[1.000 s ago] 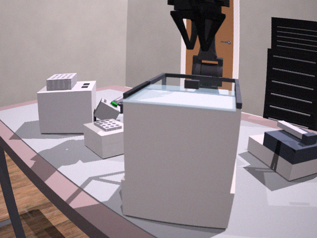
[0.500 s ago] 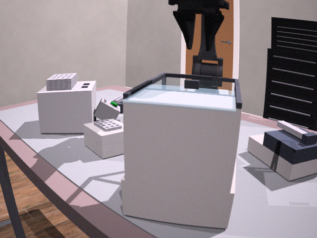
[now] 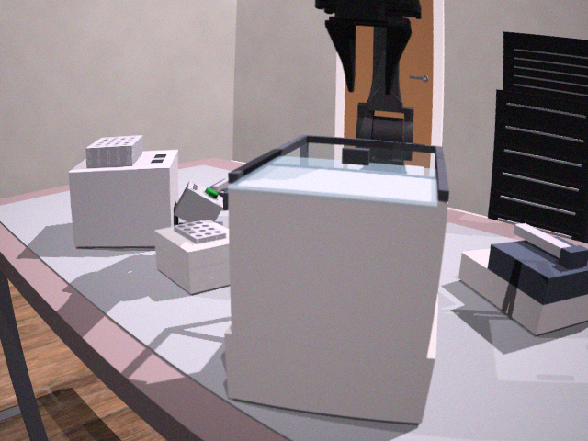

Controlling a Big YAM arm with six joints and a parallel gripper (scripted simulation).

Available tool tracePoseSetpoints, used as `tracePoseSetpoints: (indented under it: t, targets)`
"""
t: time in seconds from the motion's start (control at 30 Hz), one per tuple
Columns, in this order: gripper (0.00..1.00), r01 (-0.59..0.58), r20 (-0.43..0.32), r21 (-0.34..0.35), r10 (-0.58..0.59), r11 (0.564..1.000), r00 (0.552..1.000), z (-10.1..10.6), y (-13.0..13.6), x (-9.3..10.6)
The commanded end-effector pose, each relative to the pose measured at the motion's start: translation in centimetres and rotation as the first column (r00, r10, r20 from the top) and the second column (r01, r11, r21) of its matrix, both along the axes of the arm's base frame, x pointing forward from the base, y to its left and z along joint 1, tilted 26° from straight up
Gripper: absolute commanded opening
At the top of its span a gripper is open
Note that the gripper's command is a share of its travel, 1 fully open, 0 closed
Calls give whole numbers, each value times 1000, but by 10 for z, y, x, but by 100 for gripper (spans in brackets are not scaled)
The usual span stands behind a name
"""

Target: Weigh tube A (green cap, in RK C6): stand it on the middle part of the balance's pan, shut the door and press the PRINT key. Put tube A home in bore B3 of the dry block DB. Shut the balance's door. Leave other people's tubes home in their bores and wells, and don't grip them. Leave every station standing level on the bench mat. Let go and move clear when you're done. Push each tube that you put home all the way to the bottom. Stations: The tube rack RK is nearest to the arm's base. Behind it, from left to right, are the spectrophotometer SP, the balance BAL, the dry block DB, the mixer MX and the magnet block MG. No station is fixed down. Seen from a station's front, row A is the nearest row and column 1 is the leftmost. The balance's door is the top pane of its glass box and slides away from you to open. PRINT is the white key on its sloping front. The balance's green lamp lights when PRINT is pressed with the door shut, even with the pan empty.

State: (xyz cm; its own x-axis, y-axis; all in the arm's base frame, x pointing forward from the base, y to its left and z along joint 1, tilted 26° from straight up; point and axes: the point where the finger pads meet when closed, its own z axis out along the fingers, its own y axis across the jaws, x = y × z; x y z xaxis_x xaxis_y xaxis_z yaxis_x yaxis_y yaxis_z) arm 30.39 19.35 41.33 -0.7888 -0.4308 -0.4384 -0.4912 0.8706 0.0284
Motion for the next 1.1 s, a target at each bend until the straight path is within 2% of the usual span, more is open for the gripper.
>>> tracePoseSetpoints:
  t: [0.0, 1.07]
  targets:
    - [36, -21, 33, 12, 21, 1000, 999, 15, 1, 1]
    - [36, -21, 33, 12, 21, 1000, 999, 15, 1, 1]
